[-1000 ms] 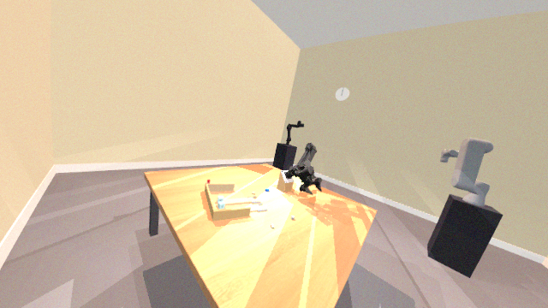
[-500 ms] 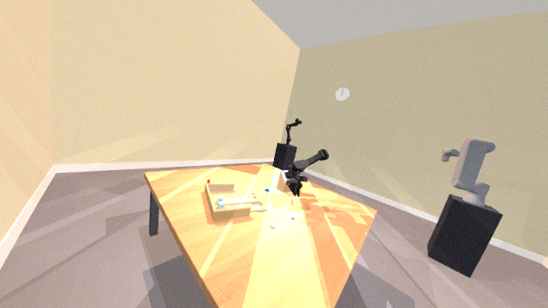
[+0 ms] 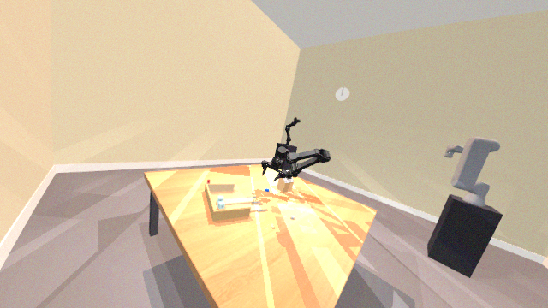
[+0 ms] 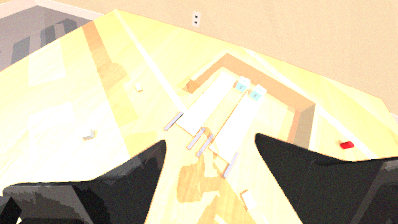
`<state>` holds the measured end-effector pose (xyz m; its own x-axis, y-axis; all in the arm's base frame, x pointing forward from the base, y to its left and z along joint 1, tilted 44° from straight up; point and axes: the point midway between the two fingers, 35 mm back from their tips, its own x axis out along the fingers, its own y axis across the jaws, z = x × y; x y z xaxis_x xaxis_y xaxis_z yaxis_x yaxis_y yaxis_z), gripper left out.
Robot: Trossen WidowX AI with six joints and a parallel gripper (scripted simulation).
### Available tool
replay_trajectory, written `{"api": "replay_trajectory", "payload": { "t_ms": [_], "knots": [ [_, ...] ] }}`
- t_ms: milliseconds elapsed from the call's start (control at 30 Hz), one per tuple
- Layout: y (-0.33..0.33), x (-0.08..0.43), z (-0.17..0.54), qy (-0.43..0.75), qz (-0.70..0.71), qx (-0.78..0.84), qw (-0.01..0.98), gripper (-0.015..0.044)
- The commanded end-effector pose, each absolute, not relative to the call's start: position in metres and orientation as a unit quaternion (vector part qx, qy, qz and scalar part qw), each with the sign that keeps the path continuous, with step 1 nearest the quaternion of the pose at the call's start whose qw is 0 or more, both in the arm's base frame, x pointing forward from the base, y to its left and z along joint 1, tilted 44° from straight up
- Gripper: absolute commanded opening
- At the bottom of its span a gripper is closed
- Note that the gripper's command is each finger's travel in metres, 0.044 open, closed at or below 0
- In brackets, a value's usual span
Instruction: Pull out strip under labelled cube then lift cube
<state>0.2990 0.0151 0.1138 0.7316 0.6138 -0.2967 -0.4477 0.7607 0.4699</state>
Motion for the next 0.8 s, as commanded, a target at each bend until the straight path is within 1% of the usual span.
{"api": "replay_trajectory", "payload": {
  "t_ms": [0,667,767],
  "knots": [
    [-0.051,0.311,0.091,0.253,0.151,0.339,0.893,0.04],
    [-0.054,0.312,0.09,0.254,0.143,0.348,0.891,0.04],
    [-0.052,0.322,0.086,0.281,0.147,0.355,0.88,0.0321]
  ]
}}
